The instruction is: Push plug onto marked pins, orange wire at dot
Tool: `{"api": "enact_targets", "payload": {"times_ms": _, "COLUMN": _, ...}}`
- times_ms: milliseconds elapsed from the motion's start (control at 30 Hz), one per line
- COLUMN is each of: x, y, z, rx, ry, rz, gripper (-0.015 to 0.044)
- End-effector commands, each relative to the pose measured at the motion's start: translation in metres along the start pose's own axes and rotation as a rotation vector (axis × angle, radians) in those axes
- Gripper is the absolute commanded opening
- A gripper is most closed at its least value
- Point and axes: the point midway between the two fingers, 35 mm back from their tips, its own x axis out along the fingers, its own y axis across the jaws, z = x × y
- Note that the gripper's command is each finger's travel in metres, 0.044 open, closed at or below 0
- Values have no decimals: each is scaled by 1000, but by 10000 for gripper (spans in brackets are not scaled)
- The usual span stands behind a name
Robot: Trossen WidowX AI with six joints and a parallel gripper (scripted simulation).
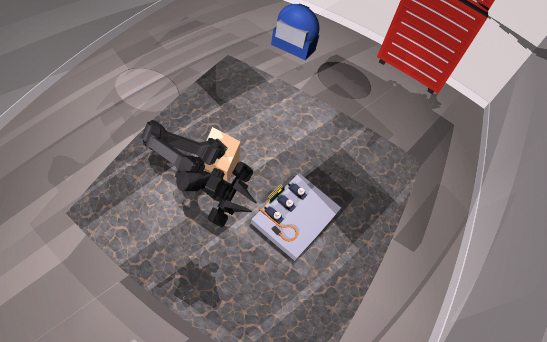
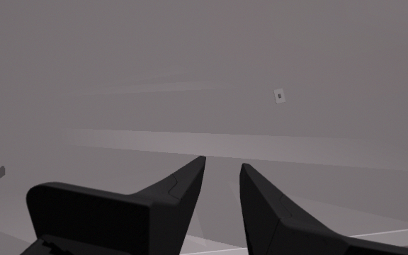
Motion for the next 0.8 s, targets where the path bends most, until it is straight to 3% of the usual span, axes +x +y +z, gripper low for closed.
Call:
{"api": "enact_targets", "payload": {"times_ms": 0, "x": -1, "y": -9, "z": -30, "rx": 74, "ry": 94, "rz": -59, "gripper": 115}}
{"api": "enact_targets", "payload": {"times_ms": 500, "x": -28, "y": -50, "z": -130, "rx": 319, "ry": 386, "rz": -355, "gripper": 115}}
{"api": "enact_targets", "payload": {"times_ms": 767, "x": -22, "y": -50, "z": -148, "rx": 165, "ry": 511, "rz": -326, "gripper": 115}}
